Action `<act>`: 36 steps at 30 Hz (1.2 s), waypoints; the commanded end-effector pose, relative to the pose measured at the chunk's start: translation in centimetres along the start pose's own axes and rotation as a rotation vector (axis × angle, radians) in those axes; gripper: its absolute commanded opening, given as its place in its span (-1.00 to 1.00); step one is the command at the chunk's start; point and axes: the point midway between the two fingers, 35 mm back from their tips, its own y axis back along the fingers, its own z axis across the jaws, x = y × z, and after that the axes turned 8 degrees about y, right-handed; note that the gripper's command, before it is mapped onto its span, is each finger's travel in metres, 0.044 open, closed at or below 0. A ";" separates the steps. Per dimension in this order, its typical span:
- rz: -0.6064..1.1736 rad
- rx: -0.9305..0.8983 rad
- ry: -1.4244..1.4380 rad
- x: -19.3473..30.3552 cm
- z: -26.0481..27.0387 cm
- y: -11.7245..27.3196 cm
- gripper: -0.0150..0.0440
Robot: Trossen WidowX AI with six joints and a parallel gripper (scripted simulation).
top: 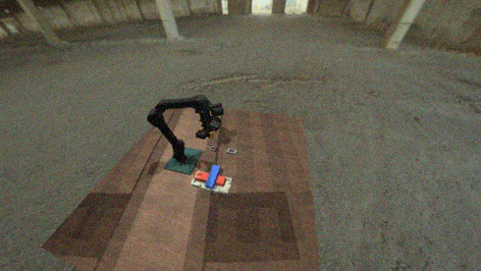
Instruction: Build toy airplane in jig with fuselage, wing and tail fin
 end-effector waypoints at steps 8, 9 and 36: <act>0.001 0.002 0.019 -1.5 -3.2 -0.7 -0.49; 0.001 0.003 0.021 -1.6 -3.5 -0.8 -0.49; 0.001 0.015 0.065 -2.9 -12.1 -2.6 -0.49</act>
